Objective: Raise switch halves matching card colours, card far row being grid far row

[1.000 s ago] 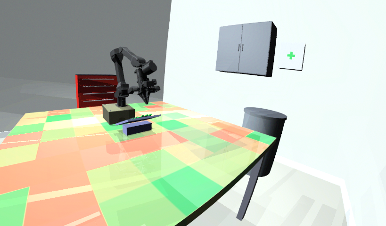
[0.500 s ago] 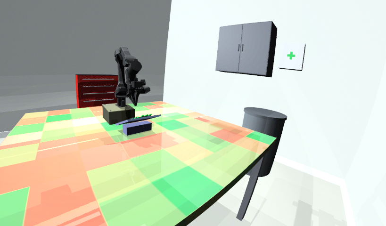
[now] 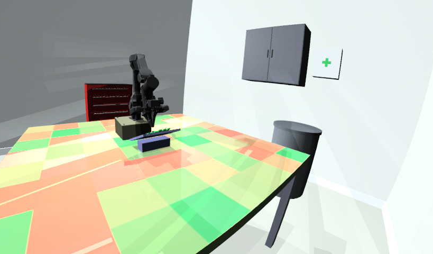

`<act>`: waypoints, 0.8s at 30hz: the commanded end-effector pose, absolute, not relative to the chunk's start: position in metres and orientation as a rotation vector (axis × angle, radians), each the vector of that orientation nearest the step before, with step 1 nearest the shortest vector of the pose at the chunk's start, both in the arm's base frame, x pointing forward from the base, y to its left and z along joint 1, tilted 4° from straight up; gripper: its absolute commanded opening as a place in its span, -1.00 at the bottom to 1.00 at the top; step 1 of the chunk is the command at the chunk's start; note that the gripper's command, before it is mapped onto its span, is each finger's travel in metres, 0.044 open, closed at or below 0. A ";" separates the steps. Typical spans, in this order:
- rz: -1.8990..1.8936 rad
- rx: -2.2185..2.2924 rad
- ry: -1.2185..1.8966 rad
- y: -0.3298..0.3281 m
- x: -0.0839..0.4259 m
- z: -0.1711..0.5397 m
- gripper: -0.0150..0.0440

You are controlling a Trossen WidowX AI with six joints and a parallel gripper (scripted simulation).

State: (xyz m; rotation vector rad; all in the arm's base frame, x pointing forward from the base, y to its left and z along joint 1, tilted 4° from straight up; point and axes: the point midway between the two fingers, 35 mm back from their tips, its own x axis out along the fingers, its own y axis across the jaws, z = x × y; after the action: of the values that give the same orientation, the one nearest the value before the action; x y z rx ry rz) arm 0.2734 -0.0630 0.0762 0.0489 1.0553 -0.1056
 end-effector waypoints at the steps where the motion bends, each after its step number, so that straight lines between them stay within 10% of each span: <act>1: -0.101 0.047 1.054 -0.063 0.275 0.072 -0.49; 24: -0.101 0.047 1.054 -0.063 0.281 0.062 -0.49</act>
State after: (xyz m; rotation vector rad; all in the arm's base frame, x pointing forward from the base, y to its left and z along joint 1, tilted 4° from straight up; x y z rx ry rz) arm 0.2803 -0.0635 0.0616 0.0467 1.0562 -0.1014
